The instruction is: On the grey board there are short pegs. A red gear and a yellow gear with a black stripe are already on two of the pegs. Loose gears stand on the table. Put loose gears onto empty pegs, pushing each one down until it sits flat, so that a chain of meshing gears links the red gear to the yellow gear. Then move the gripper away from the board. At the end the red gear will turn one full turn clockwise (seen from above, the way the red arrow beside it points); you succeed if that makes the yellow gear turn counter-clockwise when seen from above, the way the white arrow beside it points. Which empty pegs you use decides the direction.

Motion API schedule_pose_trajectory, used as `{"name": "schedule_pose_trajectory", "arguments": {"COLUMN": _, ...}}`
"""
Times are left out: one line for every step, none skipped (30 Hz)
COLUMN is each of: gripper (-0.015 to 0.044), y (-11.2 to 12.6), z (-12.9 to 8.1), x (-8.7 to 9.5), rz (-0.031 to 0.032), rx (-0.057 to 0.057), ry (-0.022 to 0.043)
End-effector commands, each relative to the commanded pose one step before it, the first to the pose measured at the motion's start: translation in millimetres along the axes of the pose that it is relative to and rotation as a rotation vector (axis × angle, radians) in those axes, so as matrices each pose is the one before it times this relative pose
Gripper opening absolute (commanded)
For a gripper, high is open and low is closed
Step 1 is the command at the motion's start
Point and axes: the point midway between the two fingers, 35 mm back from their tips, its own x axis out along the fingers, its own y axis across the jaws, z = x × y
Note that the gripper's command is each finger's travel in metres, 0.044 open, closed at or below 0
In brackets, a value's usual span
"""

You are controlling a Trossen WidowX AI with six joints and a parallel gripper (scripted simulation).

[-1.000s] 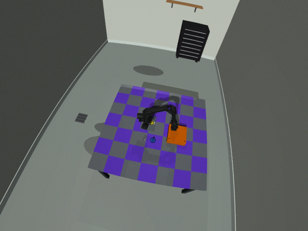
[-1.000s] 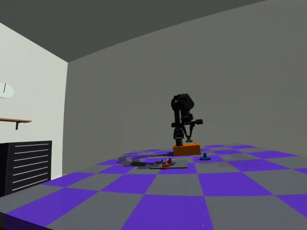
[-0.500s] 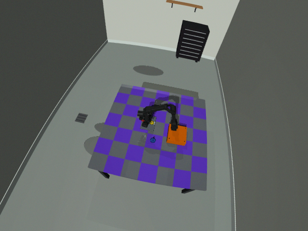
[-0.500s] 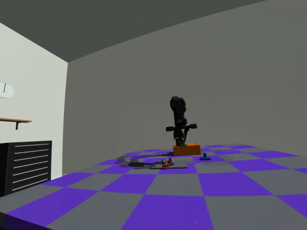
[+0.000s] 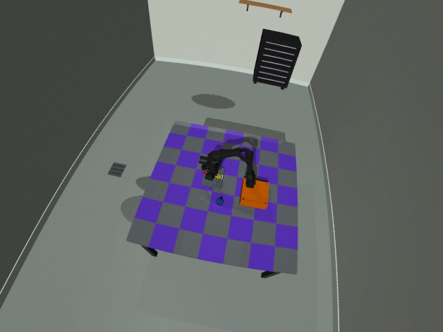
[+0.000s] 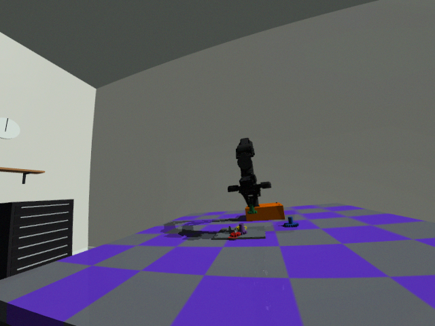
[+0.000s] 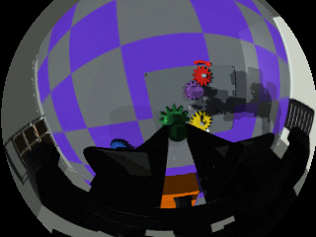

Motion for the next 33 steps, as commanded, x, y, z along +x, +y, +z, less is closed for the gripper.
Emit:
{"name": "schedule_pose_trajectory", "arguments": {"gripper": 0.0, "y": -9.26, "z": -0.67, "x": 5.74, "rz": -0.00446, "rx": -0.0018, "ry": 0.0008}}
{"name": "schedule_pose_trajectory", "arguments": {"gripper": 0.0, "y": -2.49, "z": -0.2, "x": 1.5, "rz": -0.00027, "rx": 0.0, "ry": 0.00004}}
{"name": "schedule_pose_trajectory", "arguments": {"gripper": 0.0, "y": -2.49, "z": -0.23, "x": 1.5, "rz": -0.00027, "rx": 0.0, "ry": 0.00004}}
{"name": "schedule_pose_trajectory", "arguments": {"gripper": 0.0, "y": -2.48, "z": -0.26, "x": 1.5, "rz": -0.00027, "rx": 0.0, "ry": 0.00005}}
{"name": "schedule_pose_trajectory", "arguments": {"gripper": 0.0, "y": -2.48, "z": -0.29, "x": 1.49, "rz": -0.00027, "rx": 0.0, "ry": 0.00005}}
{"name": "schedule_pose_trajectory", "arguments": {"gripper": 0.0, "y": -2.47, "z": -0.32, "x": 1.49, "rz": -0.00027, "rx": 0.0, "ry": 0.00005}}
{"name": "schedule_pose_trajectory", "arguments": {"gripper": 0.0, "y": -2.47, "z": -0.34, "x": 1.49, "rz": -0.00027, "rx": 0.0, "ry": 0.00006}}
{"name": "schedule_pose_trajectory", "arguments": {"gripper": 0.0, "y": -2.46, "z": -0.37, "x": 1.49, "rz": -0.00027, "rx": 0.0, "ry": 0.00006}}
{"name": "schedule_pose_trajectory", "arguments": {"gripper": 0.0, "y": -2.46, "z": -0.4, "x": 1.48, "rz": -0.00027, "rx": 0.0, "ry": 0.00007}}
{"name": "schedule_pose_trajectory", "arguments": {"gripper": 0.0, "y": -2.45, "z": -0.43, "x": 1.48, "rz": -0.00027, "rx": 0.0, "ry": 0.00007}}
{"name": "schedule_pose_trajectory", "arguments": {"gripper": 0.0, "y": -2.44, "z": -0.46, "x": 1.48, "rz": -0.00027, "rx": 0.0, "ry": 0.00007}}
{"name": "schedule_pose_trajectory", "arguments": {"gripper": 0.0, "y": -2.43, "z": -0.48, "x": 1.48, "rz": -0.00027, "rx": 0.0, "ry": 0.00008}}
{"name": "schedule_pose_trajectory", "arguments": {"gripper": 0.0, "y": -2.43, "z": -0.51, "x": 1.47, "rz": -0.00027, "rx": 0.0, "ry": 0.00008}}
{"name": "schedule_pose_trajectory", "arguments": {"gripper": 0.0, "y": -2.42, "z": -0.54, "x": 1.47, "rz": -0.00027, "rx": 0.0, "ry": 0.00009}}
{"name": "schedule_pose_trajectory", "arguments": {"gripper": 0.0, "y": -2.01, "z": -0.47, "x": 1.22, "rz": -0.00022, "rx": 0.0, "ry": 0.00007}}
{"name": "schedule_pose_trajectory", "arguments": {"gripper": 0.0, "y": -1.2, "z": -0.29, "x": 0.73, "rz": -0.00013, "rx": 0.0, "ry": 0.00005}}
{"name": "schedule_pose_trajectory", "arguments": {"gripper": 0.0, "y": -0.4, "z": -0.1, "x": 0.24, "rz": -0.00004, "rx": 0.0, "ry": 0.00002}}
{"name": "schedule_pose_trajectory", "arguments": {"gripper": 0.0, "y": -0.01, "z": 0.01, "x": -0.21, "rz": 0.0, "rx": 0.0, "ry": 0.0}}
{"name": "schedule_pose_trajectory", "arguments": {"gripper": 0.0, "y": -0.02, "z": 0.01, "x": -0.44, "rz": 0.0, "rx": 0.0, "ry": 0.0}}
{"name": "schedule_pose_trajectory", "arguments": {"gripper": 0.0, "y": -0.02, "z": 0.02, "x": -0.51, "rz": 0.0, "rx": 0.0, "ry": 0.0}}
{"name": "schedule_pose_trajectory", "arguments": {"gripper": 0.0, "y": -0.02, "z": 0.02, "x": -0.63, "rz": 0.0, "rx": 0.0, "ry": 0.0}}
{"name": "schedule_pose_trajectory", "arguments": {"gripper": 0.0, "y": -0.02, "z": 0.02, "x": -0.58, "rz": 0.0, "rx": 0.0, "ry": 0.0}}
{"name": "schedule_pose_trajectory", "arguments": {"gripper": 0.0, "y": -0.01, "z": 0.01, "x": -0.21, "rz": 0.0, "rx": 0.0, "ry": 0.0}}
{"name": "schedule_pose_trajectory", "arguments": {"gripper": 0.0, "y": 0.0, "z": 0.0, "x": 0.0, "rz": 0.0, "rx": 0.0, "ry": 0.0}}
{"name": "schedule_pose_trajectory", "arguments": {"gripper": 0.0, "y": 0.0, "z": 0.0, "x": 0.0, "rz": 0.0, "rx": 0.0, "ry": 0.0}}
{"name": "schedule_pose_trajectory", "arguments": {"gripper": 0.0, "y": 0.0, "z": 0.0, "x": 0.0, "rz": 0.0, "rx": 0.0, "ry": 0.0}}
{"name": "schedule_pose_trajectory", "arguments": {"gripper": 0.0, "y": 0.0, "z": 0.0, "x": 0.0, "rz": 0.0, "rx": 0.0, "ry": 0.0}}
{"name": "schedule_pose_trajectory", "arguments": {"gripper": 0.0, "y": 0.0, "z": 0.0, "x": 0.0, "rz": 0.0, "rx": 0.0, "ry": 0.0}}
{"name": "schedule_pose_trajectory", "arguments": {"gripper": 0.0, "y": 0.0, "z": 0.0, "x": 0.0, "rz": 0.0, "rx": 0.0, "ry": 0.0}}
{"name": "schedule_pose_trajectory", "arguments": {"gripper": 0.0, "y": 0.0, "z": 0.0, "x": 0.0, "rz": 0.0, "rx": 0.0, "ry": 0.0}}
{"name": "schedule_pose_trajectory", "arguments": {"gripper": 0.0, "y": 0.0, "z": 0.0, "x": 0.0, "rz": 0.0, "rx": 0.0, "ry": 0.0}}
{"name": "schedule_pose_trajectory", "arguments": {"gripper": 0.0, "y": 0.0, "z": 0.0, "x": 0.0, "rz": 0.0, "rx": 0.0, "ry": 0.0}}
{"name": "schedule_pose_trajectory", "arguments": {"gripper": 0.0, "y": 0.0, "z": 0.0, "x": 0.0, "rz": 0.0, "rx": 0.0, "ry": 0.0}}
